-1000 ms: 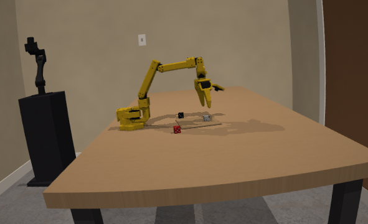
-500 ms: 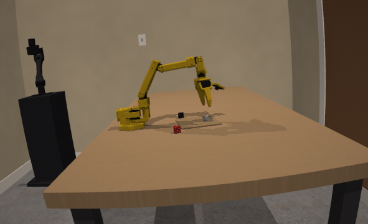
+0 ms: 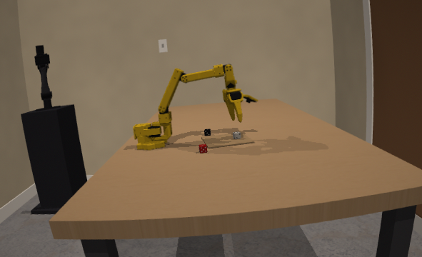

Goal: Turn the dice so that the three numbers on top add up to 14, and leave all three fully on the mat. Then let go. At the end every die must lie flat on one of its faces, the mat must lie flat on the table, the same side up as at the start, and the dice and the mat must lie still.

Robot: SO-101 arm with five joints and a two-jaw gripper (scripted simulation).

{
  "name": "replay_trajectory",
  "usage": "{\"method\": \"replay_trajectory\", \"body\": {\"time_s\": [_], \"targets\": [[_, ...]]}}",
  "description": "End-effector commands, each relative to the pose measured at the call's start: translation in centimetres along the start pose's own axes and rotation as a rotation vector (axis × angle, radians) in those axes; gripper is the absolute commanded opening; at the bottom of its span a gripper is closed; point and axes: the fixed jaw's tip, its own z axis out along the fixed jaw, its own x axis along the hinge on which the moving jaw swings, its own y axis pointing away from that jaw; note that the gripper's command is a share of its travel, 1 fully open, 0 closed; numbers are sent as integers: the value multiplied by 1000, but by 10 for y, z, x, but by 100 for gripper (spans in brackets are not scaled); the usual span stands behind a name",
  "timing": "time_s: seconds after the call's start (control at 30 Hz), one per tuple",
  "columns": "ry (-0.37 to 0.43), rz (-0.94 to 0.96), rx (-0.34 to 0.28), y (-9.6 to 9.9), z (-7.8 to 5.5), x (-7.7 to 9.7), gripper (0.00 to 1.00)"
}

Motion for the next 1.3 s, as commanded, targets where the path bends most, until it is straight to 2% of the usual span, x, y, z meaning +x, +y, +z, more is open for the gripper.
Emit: {"method": "replay_trajectory", "body": {"time_s": [0.0, 0.17, 0.23, 0.47, 0.73, 0.8, 1.03, 1.27], "targets": [[-54, 20, 15, 9, -15, -5, 29], [-40, 79, 2, 30, -14, -3, 29], [-40, 79, 2, 30, -14, -3, 29], [-19, 199, -15, 70, -12, 4, 29], [8, 337, -23, 110, -7, 22, 28], [8, 337, -23, 110, -7, 22, 28], [23, 411, -22, 128, -4, 36, 28], [27, 430, -21, 133, -3, 40, 28]]}}
